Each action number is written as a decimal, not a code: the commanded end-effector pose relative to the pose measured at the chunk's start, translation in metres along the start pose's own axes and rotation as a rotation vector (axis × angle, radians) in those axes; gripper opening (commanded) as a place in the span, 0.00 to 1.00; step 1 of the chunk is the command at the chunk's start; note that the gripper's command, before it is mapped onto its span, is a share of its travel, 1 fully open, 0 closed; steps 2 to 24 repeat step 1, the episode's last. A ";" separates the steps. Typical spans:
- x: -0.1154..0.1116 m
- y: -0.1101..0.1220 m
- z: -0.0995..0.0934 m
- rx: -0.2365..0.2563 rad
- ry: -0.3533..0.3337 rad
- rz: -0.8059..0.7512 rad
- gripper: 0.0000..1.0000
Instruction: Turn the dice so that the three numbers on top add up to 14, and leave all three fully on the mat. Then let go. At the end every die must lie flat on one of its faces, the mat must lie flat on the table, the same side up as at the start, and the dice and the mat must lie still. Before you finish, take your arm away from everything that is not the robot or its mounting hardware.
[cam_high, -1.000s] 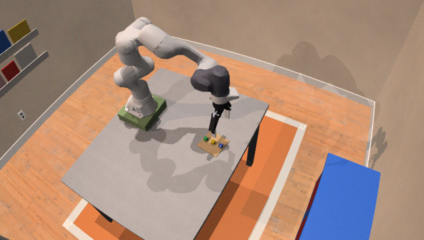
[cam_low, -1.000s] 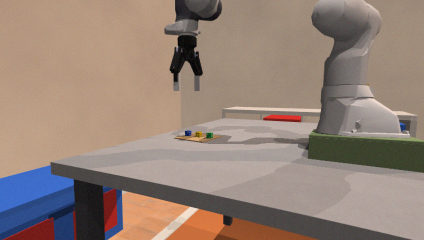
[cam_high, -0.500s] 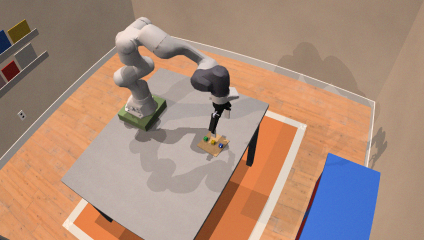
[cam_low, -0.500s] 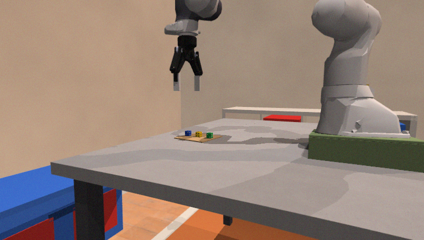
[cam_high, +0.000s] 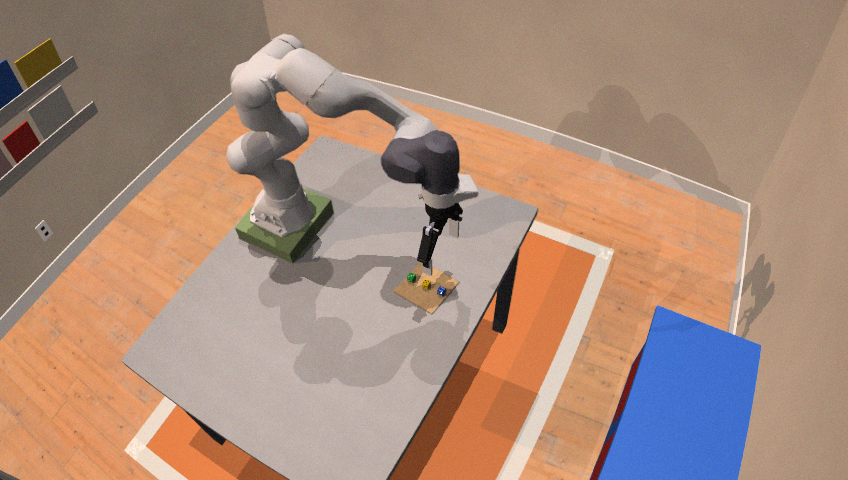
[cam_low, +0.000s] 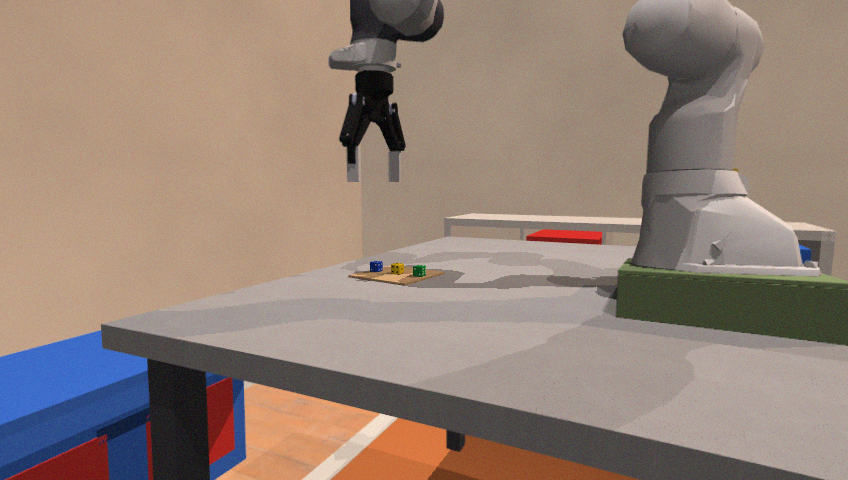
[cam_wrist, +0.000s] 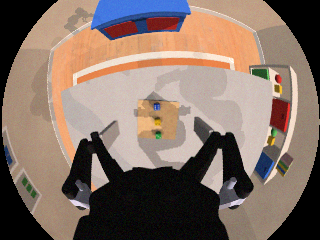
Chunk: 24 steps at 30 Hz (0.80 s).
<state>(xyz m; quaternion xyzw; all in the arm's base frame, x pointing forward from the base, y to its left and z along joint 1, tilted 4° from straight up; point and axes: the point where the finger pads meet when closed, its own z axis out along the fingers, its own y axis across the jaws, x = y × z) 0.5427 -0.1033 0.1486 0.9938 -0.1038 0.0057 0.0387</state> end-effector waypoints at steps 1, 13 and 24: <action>0.001 0.000 -0.002 0.001 0.002 -0.001 1.00; 0.001 0.000 -0.002 0.001 0.002 -0.001 1.00; 0.001 0.000 -0.002 0.001 0.002 -0.001 1.00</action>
